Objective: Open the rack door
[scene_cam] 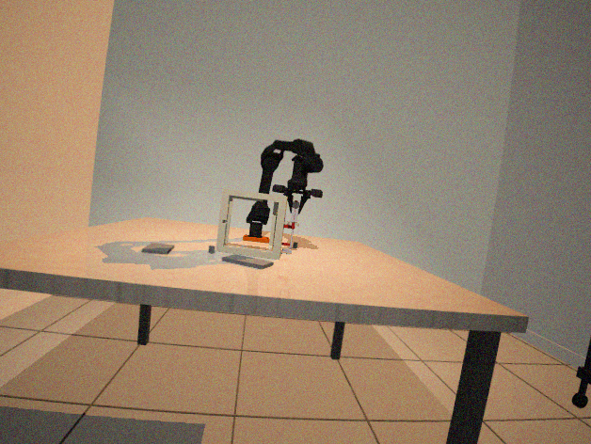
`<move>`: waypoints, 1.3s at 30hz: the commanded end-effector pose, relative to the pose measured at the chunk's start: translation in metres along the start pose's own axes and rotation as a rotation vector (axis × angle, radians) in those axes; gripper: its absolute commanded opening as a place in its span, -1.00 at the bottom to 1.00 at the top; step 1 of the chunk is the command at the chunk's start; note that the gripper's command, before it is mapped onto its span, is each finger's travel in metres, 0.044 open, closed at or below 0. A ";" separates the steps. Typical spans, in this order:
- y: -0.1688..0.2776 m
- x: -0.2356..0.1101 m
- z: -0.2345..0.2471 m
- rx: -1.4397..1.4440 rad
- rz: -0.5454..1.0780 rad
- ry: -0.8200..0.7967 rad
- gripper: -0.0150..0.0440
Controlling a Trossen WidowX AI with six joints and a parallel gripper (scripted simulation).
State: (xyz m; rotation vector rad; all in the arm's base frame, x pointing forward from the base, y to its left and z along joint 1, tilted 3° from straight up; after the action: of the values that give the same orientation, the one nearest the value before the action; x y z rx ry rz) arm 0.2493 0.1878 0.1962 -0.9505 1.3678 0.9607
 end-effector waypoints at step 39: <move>0.000 -0.021 0.000 0.029 -0.015 -0.033 0.51</move>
State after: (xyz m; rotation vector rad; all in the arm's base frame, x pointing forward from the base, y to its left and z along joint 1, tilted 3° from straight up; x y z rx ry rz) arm 0.2488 0.1878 0.2068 -0.9215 1.3668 0.9478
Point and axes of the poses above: the point midway between the two fingers, 35 mm back from their tips, its own x axis out along the fingers, its own z axis across the jaws, y = z × x, the point moved 3 cm from there along -x, back along the fingers, and after that the axes turned 13 degrees about x, right-handed, at the moved point
